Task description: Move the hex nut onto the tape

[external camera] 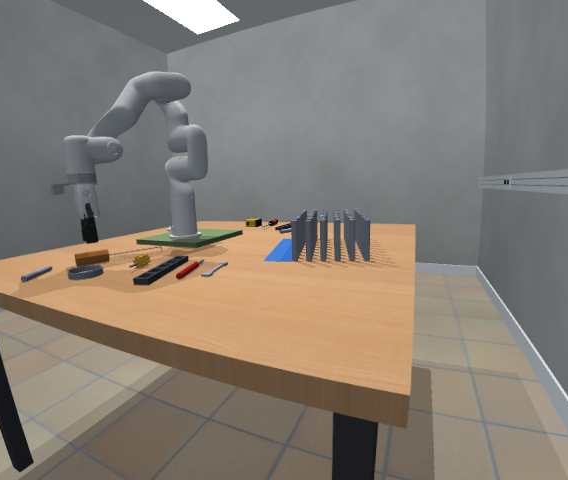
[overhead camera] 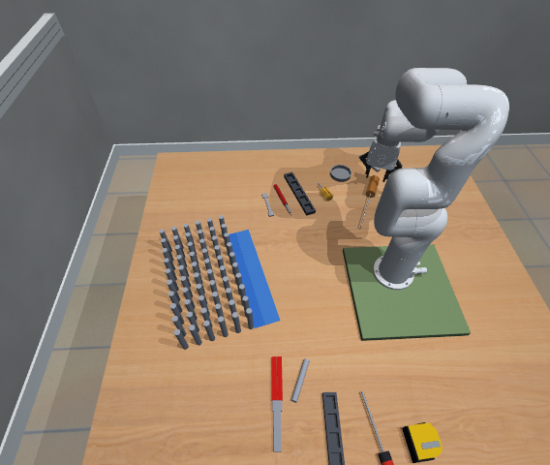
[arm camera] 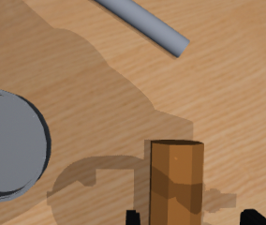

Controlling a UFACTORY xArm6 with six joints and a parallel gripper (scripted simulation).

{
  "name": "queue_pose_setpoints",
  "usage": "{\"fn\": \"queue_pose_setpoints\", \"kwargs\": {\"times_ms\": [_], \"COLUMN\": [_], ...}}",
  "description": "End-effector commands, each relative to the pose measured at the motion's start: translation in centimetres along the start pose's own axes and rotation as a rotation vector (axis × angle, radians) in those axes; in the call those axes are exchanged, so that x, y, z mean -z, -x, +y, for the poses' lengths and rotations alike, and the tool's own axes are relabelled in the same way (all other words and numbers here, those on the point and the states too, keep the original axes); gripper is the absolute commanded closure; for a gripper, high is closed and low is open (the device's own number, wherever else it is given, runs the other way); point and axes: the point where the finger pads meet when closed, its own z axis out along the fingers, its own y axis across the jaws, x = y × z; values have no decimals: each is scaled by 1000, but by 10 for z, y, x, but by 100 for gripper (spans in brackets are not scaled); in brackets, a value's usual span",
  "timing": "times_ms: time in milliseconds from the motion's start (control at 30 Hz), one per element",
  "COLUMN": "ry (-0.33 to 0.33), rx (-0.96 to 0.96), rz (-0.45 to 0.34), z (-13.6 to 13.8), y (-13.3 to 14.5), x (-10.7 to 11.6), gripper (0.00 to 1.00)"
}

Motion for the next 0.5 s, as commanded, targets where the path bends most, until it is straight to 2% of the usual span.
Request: {"fn": "queue_pose_setpoints", "kwargs": {"times_ms": [0,467], "ry": [-2,-2], "rx": [0,0], "rz": [5,5], "z": [-1,-1], "y": [-2,-2], "x": [-1,-5], "gripper": [35,35]}}
